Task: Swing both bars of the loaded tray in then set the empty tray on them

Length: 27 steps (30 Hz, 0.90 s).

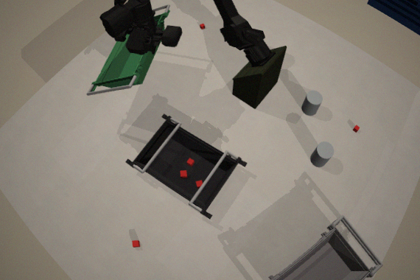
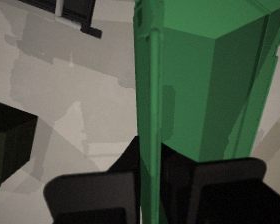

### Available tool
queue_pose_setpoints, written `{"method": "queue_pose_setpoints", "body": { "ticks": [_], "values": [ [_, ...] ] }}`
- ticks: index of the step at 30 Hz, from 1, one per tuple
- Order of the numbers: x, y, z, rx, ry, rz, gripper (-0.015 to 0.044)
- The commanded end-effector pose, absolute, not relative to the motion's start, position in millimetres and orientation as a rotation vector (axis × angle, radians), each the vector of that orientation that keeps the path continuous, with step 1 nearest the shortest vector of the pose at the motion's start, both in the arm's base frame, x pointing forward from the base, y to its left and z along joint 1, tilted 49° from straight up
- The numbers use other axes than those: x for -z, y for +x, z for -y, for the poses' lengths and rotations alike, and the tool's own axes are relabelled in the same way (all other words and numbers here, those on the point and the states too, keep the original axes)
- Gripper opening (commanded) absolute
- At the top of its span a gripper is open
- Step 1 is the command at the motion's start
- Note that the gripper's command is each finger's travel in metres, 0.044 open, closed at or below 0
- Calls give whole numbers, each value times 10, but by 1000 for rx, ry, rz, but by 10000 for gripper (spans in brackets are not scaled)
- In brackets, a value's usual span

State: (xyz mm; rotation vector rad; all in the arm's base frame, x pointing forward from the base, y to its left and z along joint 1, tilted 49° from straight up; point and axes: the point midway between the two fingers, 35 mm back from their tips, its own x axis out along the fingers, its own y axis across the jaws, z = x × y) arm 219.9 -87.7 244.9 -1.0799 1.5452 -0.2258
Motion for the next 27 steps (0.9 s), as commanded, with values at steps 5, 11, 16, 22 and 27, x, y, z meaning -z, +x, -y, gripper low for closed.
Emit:
{"method": "queue_pose_setpoints", "body": {
  "ticks": [5, 11, 16, 22, 27],
  "values": [
    [-2332, 2448, 685, 107, -1190, -1559, 0],
    [-2210, 2598, 548, 21, -1265, -1580, 0],
    [-2101, 2712, 426, -51, -1329, -1595, 0],
    [-1961, 2835, 273, -137, -1405, -1611, 0],
    [-1836, 2925, 140, -209, -1469, -1622, 0]
  ]
}}
